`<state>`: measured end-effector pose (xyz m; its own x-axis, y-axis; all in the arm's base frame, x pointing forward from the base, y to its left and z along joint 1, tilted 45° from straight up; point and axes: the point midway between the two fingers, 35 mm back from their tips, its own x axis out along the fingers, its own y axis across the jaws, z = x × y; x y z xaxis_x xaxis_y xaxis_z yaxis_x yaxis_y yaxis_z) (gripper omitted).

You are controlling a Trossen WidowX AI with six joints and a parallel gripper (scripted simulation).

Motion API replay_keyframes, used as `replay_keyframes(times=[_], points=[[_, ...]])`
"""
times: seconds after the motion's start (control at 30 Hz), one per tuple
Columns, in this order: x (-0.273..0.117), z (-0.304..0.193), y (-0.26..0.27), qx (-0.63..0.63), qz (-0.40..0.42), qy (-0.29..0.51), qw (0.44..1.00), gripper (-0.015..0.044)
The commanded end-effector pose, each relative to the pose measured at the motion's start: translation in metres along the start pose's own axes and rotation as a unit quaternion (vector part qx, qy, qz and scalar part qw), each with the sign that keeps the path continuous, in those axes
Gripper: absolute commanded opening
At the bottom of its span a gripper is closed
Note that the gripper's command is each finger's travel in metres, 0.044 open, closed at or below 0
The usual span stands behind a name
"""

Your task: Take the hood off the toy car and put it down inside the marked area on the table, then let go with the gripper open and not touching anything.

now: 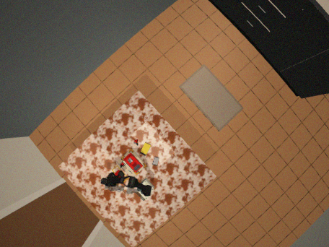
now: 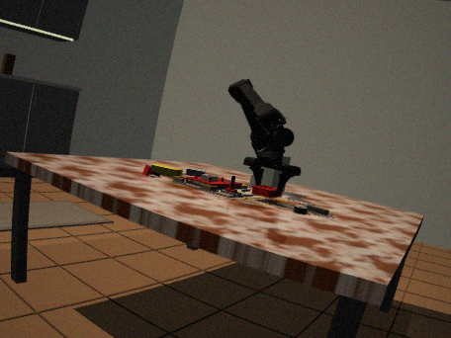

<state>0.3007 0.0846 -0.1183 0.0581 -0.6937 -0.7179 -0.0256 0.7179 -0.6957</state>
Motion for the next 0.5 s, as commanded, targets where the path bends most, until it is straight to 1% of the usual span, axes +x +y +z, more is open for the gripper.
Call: replay_keyframes(times=[0.0,0.47], points=[[0.0023,0.0002,-0.0004,-0.002,-0.002,-0.001,1.0,0.0],[0.0092,0.0003,-0.0005,-0.002,-0.002,-0.001,1.0,0.0]])
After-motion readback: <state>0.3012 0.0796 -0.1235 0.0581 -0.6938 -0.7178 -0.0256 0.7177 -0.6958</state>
